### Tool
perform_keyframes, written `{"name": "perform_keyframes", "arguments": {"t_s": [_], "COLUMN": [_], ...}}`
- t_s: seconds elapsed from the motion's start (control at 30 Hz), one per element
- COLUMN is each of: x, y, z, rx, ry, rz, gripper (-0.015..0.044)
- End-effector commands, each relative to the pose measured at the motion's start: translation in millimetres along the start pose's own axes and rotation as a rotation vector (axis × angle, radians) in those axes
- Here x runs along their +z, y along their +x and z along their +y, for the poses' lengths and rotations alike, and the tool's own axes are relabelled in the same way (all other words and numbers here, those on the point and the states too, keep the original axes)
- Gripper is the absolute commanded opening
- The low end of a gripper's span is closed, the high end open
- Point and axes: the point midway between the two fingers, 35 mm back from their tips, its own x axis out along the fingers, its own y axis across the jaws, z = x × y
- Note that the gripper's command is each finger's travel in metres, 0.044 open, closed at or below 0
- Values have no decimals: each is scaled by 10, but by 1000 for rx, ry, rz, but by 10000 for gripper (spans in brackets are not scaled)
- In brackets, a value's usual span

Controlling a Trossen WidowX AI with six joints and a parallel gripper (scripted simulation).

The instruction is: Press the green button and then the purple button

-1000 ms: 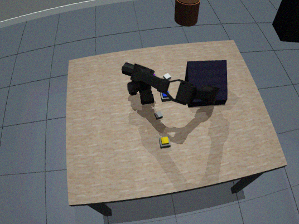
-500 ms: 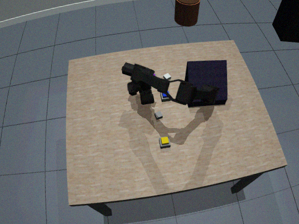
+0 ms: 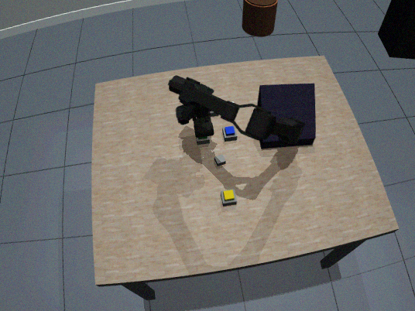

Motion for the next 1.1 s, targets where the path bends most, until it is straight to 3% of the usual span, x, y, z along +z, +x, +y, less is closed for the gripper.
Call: {"name": "perform_keyframes", "arguments": {"t_s": [0.0, 0.2, 0.5, 0.73, 0.9, 1.07], "x": [5, -5, -544, -549, -537, -539], "y": [-442, -471, -495, -468, 101, 126], "z": [-6, -35, -1234, -1247, -1255, -1253], "rx": [-14, -15, -24, -24, -22, -21], "ry": [-7, -7, -7, -7, -8, -8], "rz": [-17, -17, -15, -15, -17, -17], "gripper": [20, 20, 20, 20, 20, 20]}}
